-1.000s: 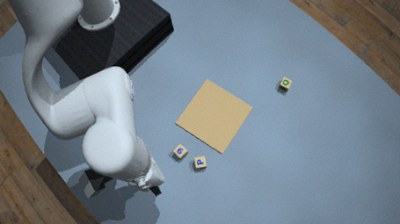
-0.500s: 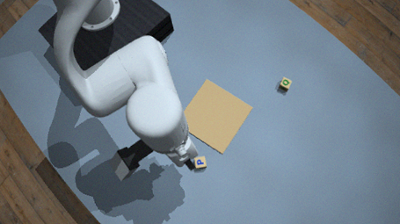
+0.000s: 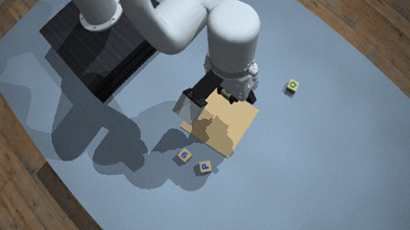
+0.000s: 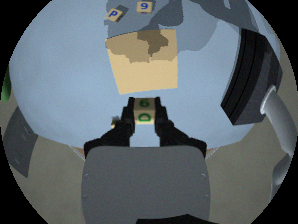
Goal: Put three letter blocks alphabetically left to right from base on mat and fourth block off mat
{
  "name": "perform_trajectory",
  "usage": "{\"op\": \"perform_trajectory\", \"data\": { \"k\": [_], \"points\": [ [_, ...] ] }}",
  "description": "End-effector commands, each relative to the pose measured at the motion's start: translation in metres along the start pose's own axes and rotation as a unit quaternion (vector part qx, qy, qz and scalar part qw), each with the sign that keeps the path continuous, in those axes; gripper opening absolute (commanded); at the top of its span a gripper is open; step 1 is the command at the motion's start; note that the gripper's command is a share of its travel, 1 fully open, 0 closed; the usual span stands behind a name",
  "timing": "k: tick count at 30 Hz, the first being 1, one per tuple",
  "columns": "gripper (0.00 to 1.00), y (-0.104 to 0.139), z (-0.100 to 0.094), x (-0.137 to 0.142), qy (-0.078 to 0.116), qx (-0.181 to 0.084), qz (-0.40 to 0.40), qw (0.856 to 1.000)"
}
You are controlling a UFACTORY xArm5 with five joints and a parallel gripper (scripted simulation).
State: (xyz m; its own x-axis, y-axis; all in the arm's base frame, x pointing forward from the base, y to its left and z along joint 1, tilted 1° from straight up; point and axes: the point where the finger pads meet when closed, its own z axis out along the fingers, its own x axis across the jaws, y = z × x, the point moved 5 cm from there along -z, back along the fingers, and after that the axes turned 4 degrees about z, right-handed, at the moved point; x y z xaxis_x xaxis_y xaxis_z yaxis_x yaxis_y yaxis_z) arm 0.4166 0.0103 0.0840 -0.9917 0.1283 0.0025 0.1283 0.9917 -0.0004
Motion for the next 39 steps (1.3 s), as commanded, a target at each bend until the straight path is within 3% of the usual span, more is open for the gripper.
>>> {"op": "perform_trajectory", "data": {
  "k": [1, 17, 25, 39],
  "points": [
    [0.21, 0.007, -0.002, 0.000, -0.002, 0.000, -0.002, 1.000],
    [0.21, 0.007, 0.006, 0.000, -0.002, 0.000, -0.002, 1.000],
    [0.21, 0.007, 0.028, 0.000, -0.002, 0.000, -0.002, 1.000],
    [0.21, 0.008, 0.087, -0.001, -0.002, 0.000, -0.002, 1.000]
  ]
}}
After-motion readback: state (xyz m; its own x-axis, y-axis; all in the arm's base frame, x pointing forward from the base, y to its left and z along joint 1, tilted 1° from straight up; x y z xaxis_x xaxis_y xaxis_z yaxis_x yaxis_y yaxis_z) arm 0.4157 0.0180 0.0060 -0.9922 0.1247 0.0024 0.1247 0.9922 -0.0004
